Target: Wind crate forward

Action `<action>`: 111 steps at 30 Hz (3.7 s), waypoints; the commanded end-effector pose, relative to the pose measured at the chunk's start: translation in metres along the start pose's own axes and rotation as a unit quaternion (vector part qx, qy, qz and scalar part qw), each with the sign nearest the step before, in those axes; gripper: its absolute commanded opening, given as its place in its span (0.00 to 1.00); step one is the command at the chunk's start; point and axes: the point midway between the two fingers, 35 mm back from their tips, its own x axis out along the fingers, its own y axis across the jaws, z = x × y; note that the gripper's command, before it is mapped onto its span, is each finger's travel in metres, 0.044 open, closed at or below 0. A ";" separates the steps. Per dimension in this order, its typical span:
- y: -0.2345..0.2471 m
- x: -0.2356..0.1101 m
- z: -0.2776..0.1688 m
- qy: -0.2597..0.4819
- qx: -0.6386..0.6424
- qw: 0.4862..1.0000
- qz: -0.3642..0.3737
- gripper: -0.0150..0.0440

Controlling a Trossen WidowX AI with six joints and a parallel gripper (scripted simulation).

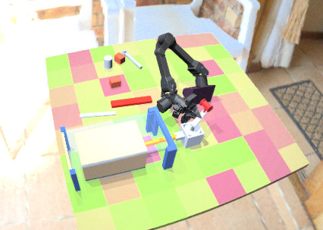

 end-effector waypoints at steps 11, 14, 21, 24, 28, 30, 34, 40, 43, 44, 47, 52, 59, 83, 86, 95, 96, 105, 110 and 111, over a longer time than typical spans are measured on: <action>-0.001 0.000 0.000 0.000 0.000 1.000 0.000 0.65; -0.001 0.000 0.000 0.000 0.000 1.000 0.000 0.66; -0.001 0.000 0.000 0.000 0.000 1.000 0.000 0.66; -0.001 0.000 0.000 0.000 0.000 1.000 0.000 0.66; -0.001 0.000 0.000 0.000 0.000 1.000 0.000 0.66; -0.001 0.000 0.000 0.000 0.000 1.000 0.000 0.66; -0.001 0.000 0.000 0.000 0.000 1.000 0.000 0.66; -0.001 0.000 0.000 0.000 0.000 1.000 0.000 0.66; -0.001 0.000 0.000 0.000 0.000 1.000 0.000 0.66; -0.001 0.000 0.000 0.000 0.000 1.000 0.000 0.66; -0.001 0.000 0.000 0.000 0.000 1.000 0.000 0.66; -0.001 0.000 0.000 0.000 0.000 1.000 0.000 0.66; -0.001 0.000 0.000 0.000 0.000 1.000 0.000 0.66; -0.001 0.000 0.000 0.000 0.000 1.000 0.000 0.66; -0.001 0.000 0.000 0.000 0.000 1.000 0.000 0.66; -0.001 0.000 0.000 0.000 0.000 1.000 0.000 0.66; -0.001 0.000 0.000 0.000 0.000 1.000 0.000 0.66; 0.005 0.000 -0.002 0.001 0.001 1.000 0.005 0.66; 0.005 0.000 -0.002 0.001 0.001 1.000 0.005 0.66; 0.005 0.000 -0.002 0.001 0.001 1.000 0.005 0.66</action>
